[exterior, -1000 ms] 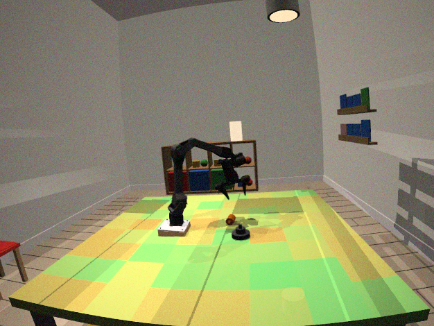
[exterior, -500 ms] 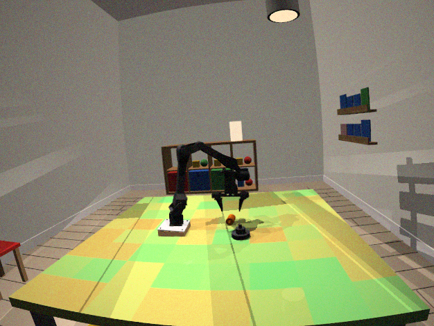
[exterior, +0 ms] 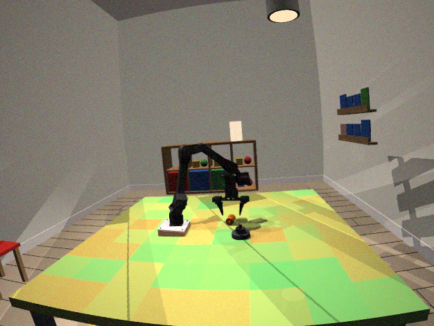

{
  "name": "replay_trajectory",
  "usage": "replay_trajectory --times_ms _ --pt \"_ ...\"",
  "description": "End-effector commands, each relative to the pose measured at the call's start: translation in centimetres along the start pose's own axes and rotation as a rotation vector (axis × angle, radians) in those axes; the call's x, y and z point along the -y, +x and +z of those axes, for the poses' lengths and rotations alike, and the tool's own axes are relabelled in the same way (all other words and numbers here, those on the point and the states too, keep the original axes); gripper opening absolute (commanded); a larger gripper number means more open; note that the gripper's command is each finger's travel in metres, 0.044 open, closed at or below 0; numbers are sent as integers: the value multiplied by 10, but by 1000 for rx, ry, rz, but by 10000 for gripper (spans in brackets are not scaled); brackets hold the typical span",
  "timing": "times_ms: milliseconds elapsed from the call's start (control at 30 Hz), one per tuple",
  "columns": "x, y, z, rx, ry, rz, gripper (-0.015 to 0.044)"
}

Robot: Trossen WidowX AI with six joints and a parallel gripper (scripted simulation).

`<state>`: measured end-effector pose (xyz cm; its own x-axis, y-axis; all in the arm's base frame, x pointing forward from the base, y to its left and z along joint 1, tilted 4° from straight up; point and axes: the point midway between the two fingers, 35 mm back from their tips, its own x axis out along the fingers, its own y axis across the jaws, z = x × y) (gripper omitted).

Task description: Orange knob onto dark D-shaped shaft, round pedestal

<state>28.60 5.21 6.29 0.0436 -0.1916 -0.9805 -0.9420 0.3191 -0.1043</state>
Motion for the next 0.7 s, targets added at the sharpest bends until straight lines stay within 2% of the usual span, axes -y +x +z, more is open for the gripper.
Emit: replay_trajectory --times_ms 0,500,667 --pt "-1 7 1 1 -6 4 440" --pt "-2 29 4 1 -6 4 440" --pt "-2 29 4 1 -6 4 309"
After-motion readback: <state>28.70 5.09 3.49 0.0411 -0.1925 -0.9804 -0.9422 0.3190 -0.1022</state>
